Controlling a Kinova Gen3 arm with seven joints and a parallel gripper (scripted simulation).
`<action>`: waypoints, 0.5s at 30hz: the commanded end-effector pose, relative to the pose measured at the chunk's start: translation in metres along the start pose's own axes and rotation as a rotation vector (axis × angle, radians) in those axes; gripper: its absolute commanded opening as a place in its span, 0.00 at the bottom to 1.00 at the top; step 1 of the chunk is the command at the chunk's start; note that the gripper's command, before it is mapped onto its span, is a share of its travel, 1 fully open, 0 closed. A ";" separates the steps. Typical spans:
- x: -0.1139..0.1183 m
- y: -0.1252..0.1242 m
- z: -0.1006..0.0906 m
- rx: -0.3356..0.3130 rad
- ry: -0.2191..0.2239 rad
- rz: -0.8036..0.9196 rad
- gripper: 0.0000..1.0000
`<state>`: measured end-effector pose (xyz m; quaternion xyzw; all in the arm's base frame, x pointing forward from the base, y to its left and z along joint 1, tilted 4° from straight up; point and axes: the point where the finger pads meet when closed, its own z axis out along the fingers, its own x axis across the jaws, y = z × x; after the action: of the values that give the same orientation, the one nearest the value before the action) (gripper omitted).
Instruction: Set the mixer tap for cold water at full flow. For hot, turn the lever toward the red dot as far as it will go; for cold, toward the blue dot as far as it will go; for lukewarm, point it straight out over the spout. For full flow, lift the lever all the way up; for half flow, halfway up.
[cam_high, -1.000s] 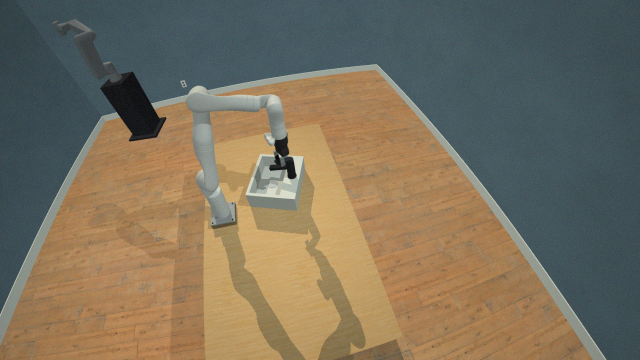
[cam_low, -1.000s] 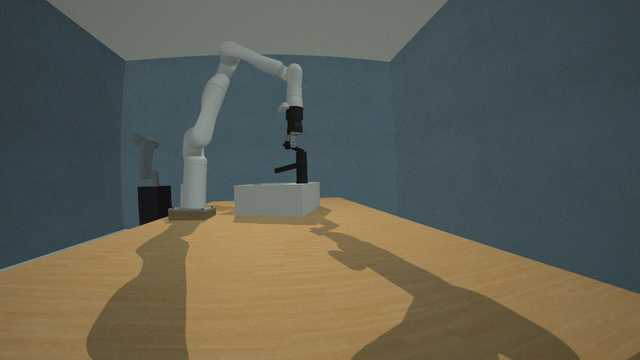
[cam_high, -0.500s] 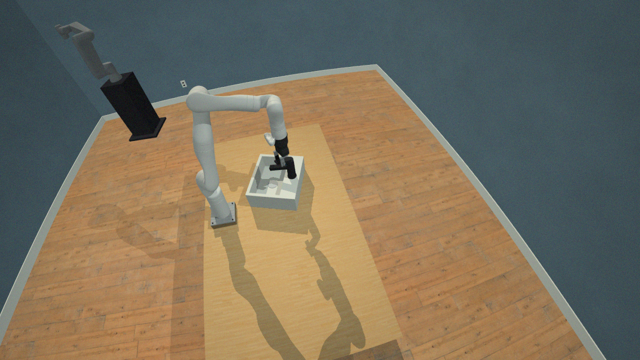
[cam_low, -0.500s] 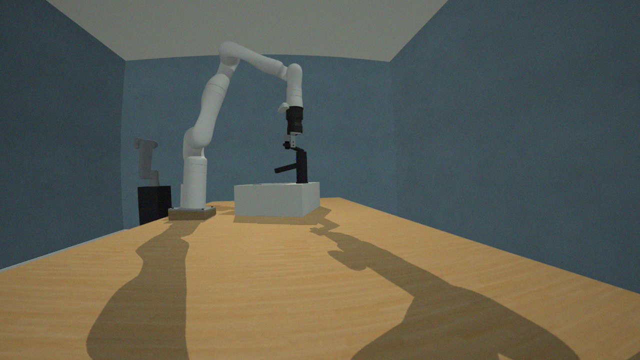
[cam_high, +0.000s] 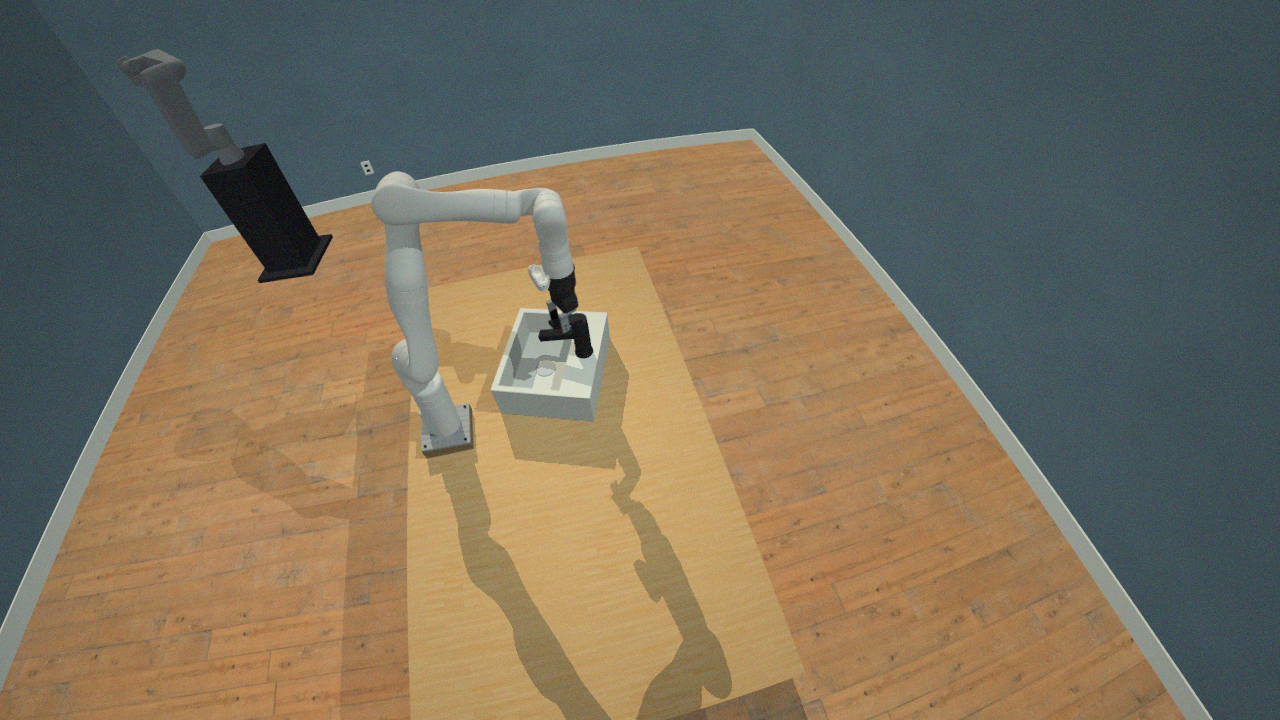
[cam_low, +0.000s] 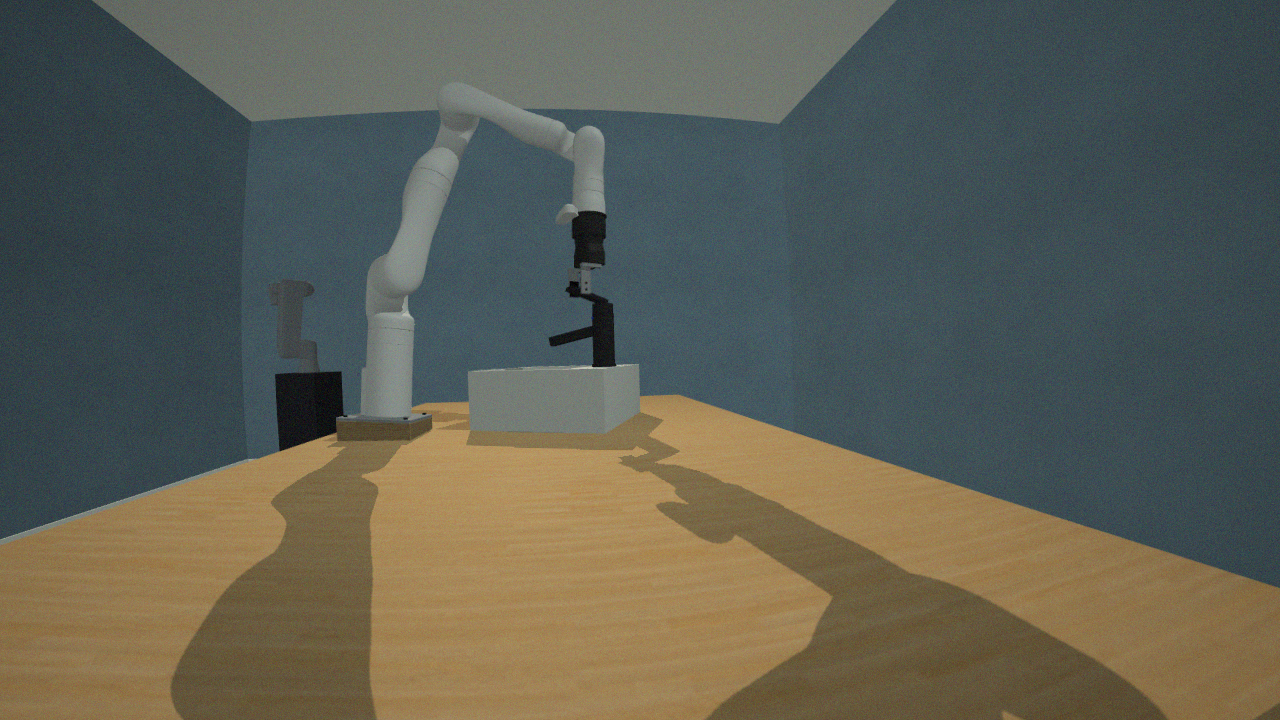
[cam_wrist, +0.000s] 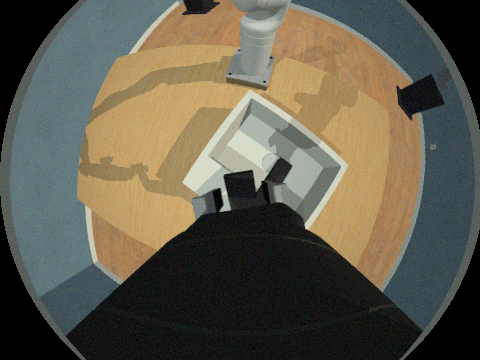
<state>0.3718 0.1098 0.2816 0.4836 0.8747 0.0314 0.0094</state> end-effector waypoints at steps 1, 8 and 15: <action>0.000 0.001 -0.003 -0.004 0.000 0.000 1.00; 0.000 0.001 -0.018 -0.004 0.000 0.000 1.00; 0.000 0.001 -0.032 -0.004 0.000 0.000 1.00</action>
<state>0.3697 0.1078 0.3103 0.4841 0.8745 0.0297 0.0086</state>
